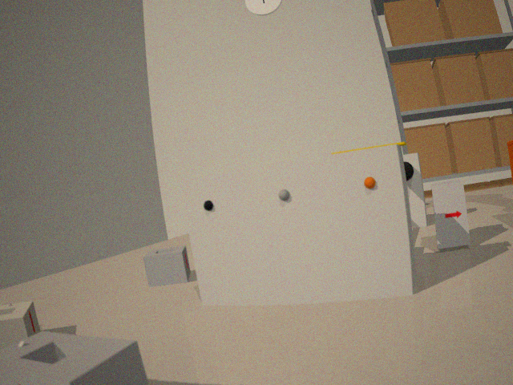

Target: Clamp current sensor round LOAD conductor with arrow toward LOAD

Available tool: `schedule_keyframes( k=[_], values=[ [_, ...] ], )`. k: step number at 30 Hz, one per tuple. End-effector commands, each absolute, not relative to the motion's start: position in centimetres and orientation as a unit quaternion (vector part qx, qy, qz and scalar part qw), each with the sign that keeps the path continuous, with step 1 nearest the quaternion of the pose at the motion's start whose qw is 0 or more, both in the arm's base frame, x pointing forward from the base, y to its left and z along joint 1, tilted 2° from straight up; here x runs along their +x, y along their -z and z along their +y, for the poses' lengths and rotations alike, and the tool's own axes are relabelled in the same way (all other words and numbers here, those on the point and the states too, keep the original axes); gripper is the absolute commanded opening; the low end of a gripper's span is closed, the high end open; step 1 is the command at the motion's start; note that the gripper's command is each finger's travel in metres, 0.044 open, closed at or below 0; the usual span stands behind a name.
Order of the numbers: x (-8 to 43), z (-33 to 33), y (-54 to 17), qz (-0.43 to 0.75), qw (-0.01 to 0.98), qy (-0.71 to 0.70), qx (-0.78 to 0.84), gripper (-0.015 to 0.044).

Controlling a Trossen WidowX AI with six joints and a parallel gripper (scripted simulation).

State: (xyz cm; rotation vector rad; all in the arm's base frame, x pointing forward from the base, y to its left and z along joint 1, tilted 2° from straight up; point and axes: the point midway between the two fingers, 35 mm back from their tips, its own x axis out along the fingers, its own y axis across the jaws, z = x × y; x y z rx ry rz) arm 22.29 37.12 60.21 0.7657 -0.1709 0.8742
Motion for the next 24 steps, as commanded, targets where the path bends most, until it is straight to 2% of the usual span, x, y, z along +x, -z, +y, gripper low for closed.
schedule_keyframes(
  k=[1, 10, 17, 24],
  values=[
    [22.5, 36.9, -60.1, -0.081, 0.835, -0.41, 0.359, 0.0197],
    [30.9, 26.0, -53.6, -0.104, 0.922, -0.29, 0.233, 0.0433],
    [33.9, 16.0, -46.8, -0.093, 0.969, -0.185, 0.137, 0.044],
    [33.7, 6.6, -39.1, -0.062, 0.993, -0.081, 0.055, 0.044]
  ],
)
